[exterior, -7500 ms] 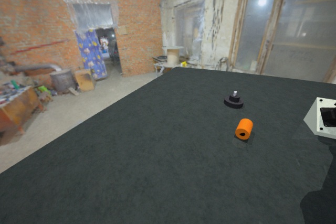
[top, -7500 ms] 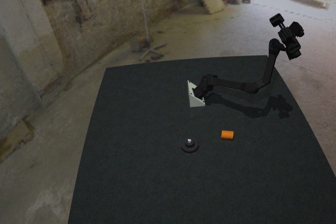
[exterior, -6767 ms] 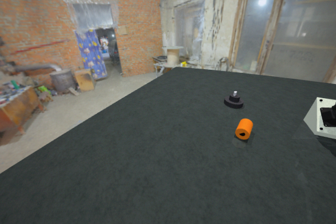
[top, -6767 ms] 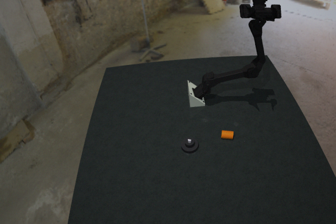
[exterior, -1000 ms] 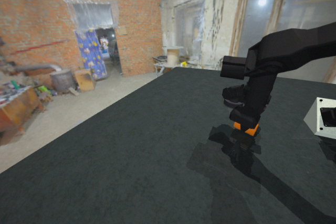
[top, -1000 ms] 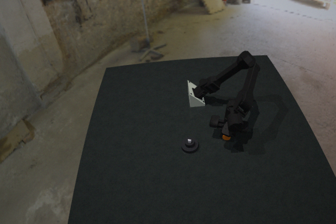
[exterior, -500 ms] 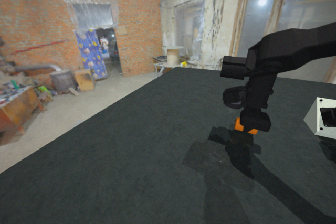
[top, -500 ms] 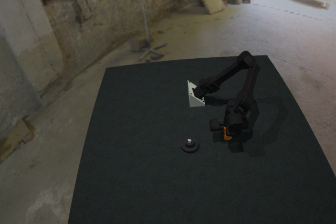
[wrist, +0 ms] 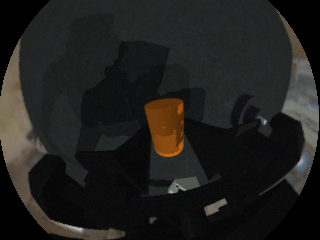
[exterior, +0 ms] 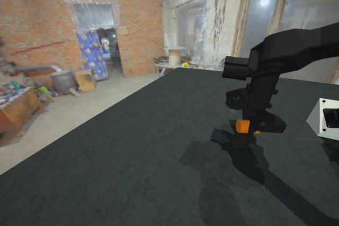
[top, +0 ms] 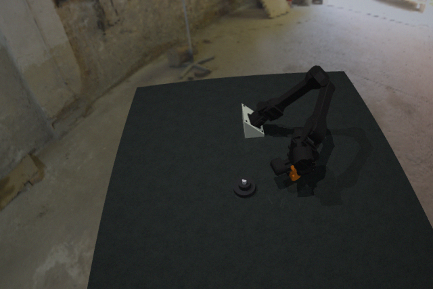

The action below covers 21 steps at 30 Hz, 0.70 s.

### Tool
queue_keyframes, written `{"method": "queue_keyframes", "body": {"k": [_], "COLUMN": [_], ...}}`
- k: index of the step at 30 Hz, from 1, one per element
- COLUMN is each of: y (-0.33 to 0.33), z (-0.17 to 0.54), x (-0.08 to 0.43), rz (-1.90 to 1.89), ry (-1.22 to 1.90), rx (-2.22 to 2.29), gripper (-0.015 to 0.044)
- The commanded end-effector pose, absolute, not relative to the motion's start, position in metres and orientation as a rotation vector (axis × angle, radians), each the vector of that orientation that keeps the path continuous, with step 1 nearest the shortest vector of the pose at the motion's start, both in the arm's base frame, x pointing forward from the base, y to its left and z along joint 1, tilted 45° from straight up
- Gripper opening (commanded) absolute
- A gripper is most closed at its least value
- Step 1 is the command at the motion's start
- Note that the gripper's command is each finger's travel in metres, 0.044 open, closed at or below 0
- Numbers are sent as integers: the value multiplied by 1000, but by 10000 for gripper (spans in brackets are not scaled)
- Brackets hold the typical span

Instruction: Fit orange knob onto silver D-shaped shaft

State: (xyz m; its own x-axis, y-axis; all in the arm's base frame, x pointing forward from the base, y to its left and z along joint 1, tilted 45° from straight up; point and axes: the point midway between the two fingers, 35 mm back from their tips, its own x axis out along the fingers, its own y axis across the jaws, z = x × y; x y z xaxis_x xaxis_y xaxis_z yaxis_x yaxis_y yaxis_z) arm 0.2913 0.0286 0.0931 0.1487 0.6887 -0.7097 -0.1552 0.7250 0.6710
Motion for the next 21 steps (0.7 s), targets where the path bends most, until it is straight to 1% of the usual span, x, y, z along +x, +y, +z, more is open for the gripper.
{"method": "queue_keyframes", "body": {"k": [1,12,21], "y": [28,28,28], "z": [94,94,94], "x": [292,292,292], "rz": [701,915,973], "ry": [1247,1083,1030], "rx": [427,115,24], "gripper": [179,179,179]}}
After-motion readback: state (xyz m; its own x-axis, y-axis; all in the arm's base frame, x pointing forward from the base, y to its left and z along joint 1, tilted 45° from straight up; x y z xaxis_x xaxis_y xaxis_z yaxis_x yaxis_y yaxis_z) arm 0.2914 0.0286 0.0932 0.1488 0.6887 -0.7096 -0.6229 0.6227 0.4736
